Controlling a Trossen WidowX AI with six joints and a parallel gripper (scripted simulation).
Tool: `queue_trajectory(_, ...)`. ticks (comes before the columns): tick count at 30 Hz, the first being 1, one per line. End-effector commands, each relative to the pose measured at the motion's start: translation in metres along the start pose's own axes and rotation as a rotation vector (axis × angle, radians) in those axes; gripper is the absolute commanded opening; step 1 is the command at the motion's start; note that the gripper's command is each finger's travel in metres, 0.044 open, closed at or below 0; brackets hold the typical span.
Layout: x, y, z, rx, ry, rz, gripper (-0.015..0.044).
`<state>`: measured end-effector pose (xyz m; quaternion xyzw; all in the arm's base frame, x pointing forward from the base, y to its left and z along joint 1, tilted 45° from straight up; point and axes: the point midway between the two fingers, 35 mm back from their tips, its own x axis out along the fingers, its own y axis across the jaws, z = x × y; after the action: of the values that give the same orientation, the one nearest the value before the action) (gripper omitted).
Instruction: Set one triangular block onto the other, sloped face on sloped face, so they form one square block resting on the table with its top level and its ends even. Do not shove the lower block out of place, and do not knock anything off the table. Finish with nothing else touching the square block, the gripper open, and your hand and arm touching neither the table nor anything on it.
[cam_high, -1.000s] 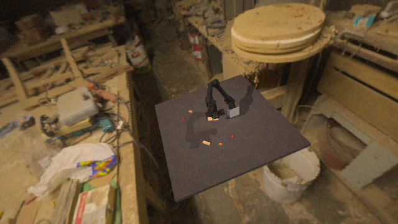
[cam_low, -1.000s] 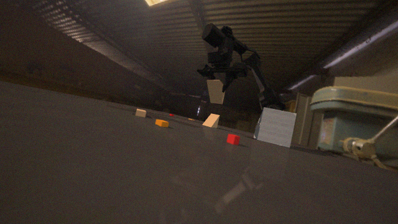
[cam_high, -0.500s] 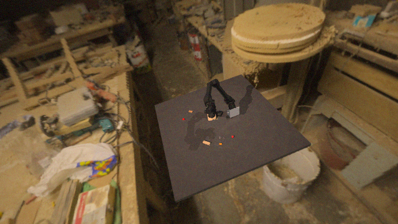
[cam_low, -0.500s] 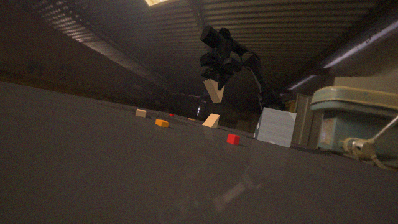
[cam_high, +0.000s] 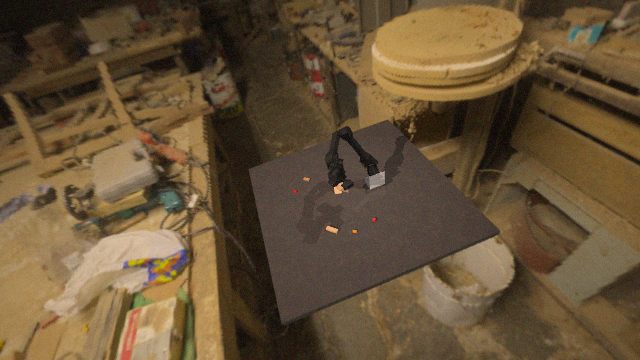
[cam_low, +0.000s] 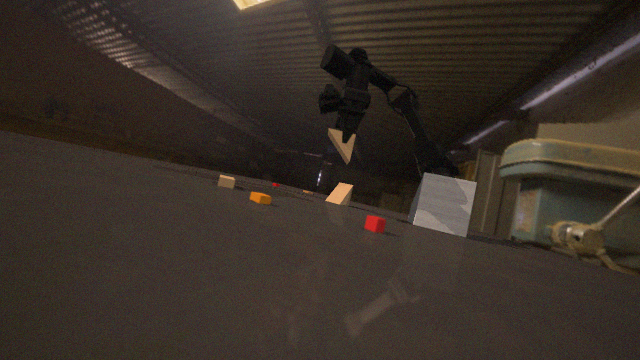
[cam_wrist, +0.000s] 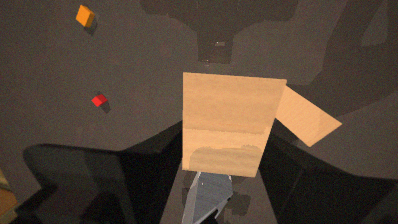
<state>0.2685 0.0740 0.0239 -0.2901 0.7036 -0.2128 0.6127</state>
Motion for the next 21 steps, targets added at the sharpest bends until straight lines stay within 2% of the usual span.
queue_trajectory(1,-0.002,-0.005,0.002,0.121,-0.005,-0.003,0.0)
queue_trajectory(21,-0.008,-0.027,0.006,0.818,-0.006,-0.012,0.0)
